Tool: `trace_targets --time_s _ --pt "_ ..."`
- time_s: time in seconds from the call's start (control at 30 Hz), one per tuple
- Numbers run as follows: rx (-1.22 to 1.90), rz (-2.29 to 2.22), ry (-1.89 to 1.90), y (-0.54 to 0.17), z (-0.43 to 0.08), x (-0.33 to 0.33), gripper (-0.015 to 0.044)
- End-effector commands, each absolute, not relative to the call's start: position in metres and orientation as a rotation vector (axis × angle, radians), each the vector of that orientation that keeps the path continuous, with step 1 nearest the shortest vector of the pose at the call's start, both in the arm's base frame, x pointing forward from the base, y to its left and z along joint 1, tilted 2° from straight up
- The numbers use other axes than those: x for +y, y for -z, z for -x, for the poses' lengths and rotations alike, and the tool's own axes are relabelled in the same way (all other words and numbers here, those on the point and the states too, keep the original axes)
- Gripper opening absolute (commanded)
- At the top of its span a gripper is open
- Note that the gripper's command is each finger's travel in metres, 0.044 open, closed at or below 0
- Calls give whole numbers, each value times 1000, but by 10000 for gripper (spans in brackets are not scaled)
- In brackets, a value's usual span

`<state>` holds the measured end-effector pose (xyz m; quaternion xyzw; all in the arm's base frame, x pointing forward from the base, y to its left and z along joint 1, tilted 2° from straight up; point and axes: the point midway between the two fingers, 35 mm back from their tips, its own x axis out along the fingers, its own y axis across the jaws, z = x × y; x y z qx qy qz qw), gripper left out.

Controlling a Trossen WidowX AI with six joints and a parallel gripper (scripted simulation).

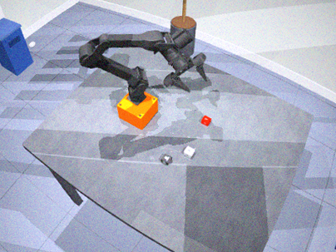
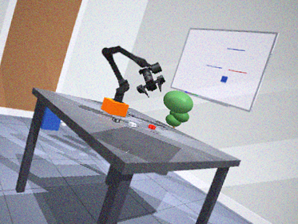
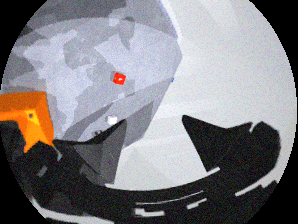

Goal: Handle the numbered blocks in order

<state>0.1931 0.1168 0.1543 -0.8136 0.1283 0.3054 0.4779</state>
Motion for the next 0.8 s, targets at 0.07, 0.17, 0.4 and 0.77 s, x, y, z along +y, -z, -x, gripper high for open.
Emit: trace_targets --time_s 0.07,0.17,0.4,0.77 --pt "646 1722 -704 -147 -221 87 400" --pt "821 1545 -656 -141 -235 66 400" --pt "1172 1065 -485 -125 -260 8 400" --pt "1504 177 -96 -96 -265 -101 400"
